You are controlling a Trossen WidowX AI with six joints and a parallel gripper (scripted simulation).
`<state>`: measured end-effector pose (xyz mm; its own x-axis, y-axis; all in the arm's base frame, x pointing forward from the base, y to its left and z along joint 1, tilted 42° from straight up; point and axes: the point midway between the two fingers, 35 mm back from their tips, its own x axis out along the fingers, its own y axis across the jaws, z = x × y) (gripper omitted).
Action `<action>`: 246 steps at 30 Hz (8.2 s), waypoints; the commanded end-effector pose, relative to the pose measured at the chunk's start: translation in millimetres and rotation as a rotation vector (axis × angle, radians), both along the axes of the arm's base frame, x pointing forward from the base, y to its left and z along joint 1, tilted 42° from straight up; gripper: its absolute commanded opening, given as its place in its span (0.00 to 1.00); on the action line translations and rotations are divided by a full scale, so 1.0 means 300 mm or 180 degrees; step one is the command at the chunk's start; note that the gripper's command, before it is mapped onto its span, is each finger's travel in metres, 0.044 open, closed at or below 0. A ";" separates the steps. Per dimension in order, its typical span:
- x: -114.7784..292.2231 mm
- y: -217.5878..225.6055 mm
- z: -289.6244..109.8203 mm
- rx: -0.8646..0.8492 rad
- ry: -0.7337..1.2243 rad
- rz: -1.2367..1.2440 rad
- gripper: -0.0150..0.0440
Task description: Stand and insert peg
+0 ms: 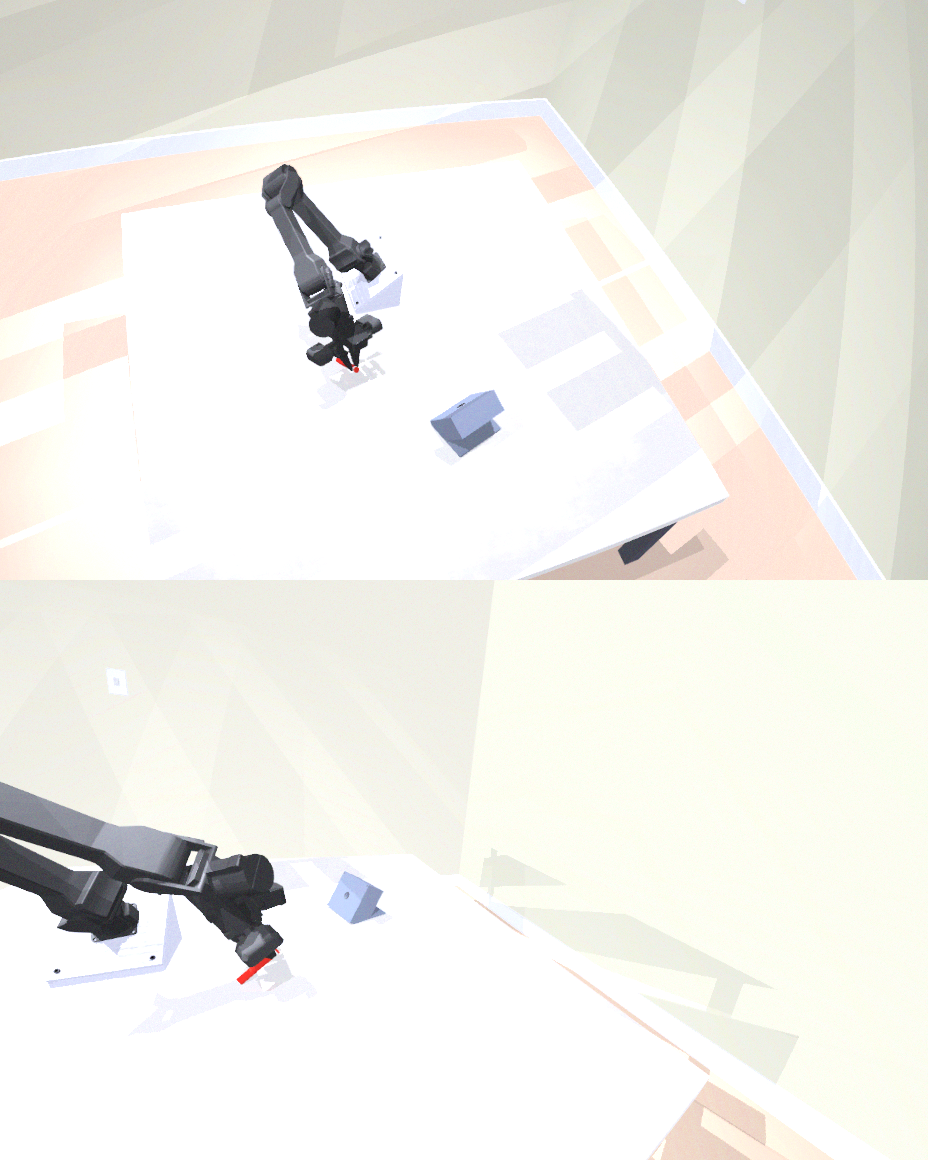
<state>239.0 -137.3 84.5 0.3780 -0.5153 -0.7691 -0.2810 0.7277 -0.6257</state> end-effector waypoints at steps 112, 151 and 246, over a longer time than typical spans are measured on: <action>-0.222 -0.011 0.076 0.0792 -0.2025 0.1814 0.34; -0.240 -0.027 0.062 0.0821 -0.2083 0.1836 0.34; -0.254 -0.028 0.064 0.0851 -0.2251 0.1964 1.00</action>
